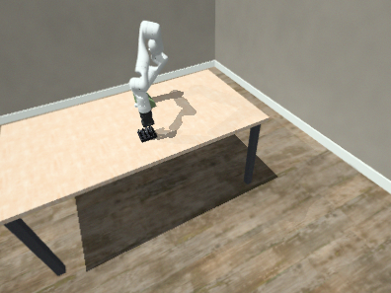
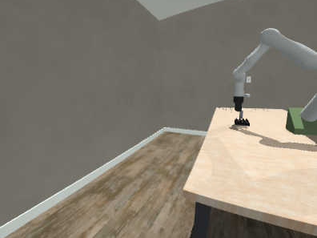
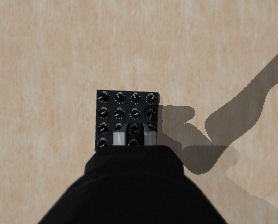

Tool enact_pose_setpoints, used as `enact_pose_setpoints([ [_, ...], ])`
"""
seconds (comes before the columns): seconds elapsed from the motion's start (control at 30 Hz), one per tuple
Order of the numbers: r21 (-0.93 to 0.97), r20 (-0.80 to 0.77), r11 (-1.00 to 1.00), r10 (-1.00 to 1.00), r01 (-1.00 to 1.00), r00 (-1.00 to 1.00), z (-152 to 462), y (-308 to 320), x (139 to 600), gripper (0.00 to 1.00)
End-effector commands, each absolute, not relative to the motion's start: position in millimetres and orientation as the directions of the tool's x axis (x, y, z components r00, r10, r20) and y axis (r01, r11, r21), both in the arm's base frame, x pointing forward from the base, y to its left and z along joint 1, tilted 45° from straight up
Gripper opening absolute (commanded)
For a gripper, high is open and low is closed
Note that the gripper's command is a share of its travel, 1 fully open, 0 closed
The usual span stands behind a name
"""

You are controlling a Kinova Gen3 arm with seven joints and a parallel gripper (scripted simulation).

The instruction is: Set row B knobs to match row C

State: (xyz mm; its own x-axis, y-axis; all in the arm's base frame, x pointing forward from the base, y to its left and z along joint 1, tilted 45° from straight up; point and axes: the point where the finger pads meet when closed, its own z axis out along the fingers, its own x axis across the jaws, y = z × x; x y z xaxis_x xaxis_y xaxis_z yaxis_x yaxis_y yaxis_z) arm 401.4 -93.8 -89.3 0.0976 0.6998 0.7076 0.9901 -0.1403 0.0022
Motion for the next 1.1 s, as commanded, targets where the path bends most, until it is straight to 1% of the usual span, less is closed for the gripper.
enact_pose_setpoints([
  [0.0, 0.010, 0.702, -0.147, 0.705, 0.989, 0.098, -82.5, -104.0, 403.1, 0.46],
  [0.73, 0.009, 0.702, -0.148, 0.705, 0.989, 0.099, -76.9, -109.4, 402.1, 0.46],
  [1.07, -0.034, 0.703, -0.185, 0.694, 0.982, 0.155, -76.2, -108.0, 400.2, 0.46],
])
